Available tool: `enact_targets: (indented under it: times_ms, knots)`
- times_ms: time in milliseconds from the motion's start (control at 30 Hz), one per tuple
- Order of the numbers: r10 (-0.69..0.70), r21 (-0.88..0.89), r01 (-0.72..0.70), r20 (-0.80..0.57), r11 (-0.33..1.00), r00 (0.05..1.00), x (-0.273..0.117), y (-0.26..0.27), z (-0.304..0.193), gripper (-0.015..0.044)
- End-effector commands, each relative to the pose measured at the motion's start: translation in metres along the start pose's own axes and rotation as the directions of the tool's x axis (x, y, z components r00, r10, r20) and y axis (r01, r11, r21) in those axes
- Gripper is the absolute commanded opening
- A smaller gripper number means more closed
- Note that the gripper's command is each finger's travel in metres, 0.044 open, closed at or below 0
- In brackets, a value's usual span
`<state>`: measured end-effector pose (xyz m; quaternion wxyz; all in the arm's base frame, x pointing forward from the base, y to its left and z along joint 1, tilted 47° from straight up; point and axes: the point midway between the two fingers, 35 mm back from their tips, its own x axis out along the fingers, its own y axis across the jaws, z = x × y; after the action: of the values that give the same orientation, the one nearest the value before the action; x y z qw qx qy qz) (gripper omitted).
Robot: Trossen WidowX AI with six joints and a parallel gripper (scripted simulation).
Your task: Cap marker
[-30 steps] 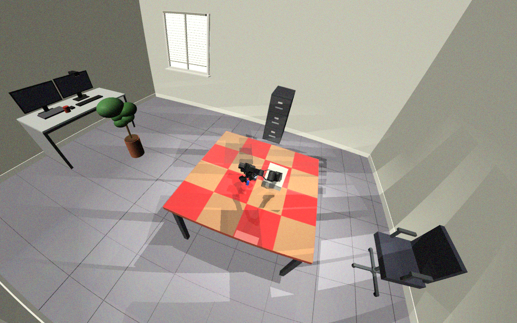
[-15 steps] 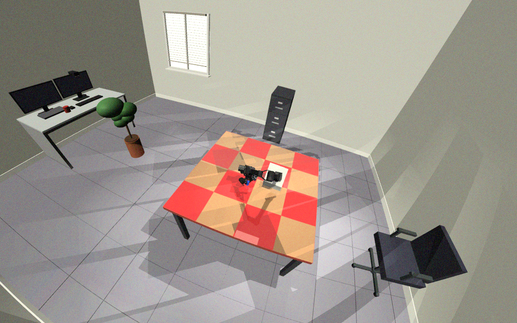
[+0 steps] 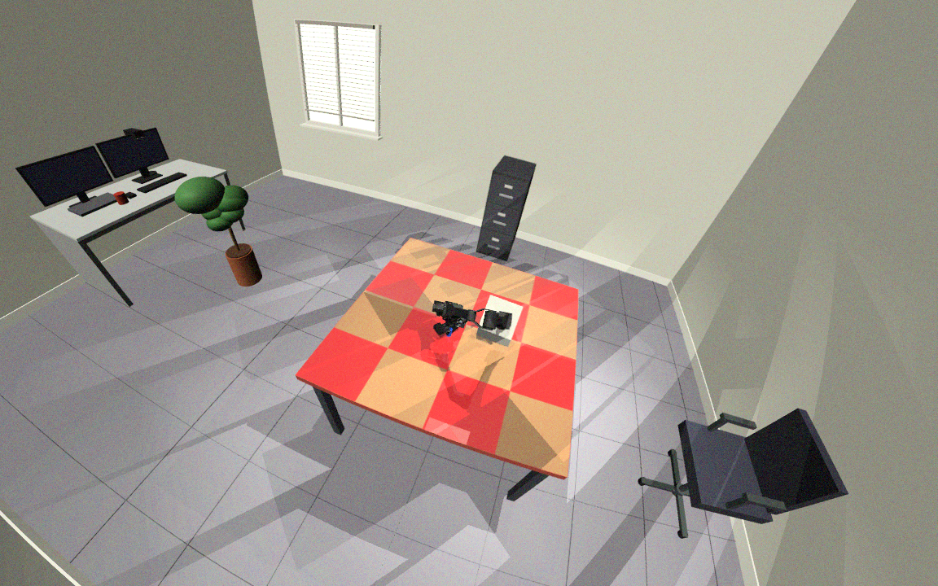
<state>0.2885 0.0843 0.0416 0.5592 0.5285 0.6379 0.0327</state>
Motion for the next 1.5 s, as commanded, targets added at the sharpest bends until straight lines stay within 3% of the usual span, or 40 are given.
enact_targets:
  times_ms: [0,167,1033,1467]
  knots:
    - [-0.002,0.004,0.002,0.003,1.000,1.000,0.000,0.000,0.001,0.0093]
    - [-0.004,0.004,0.004,0.004,1.000,1.000,-0.006,0.000,0.001,0.0000]
    - [-0.005,0.004,0.005,0.005,1.000,1.000,-0.060,0.000,0.000,0.0000]
    - [-0.023,0.007,0.023,0.022,1.000,0.999,-0.077,-0.030,0.022,0.0000]
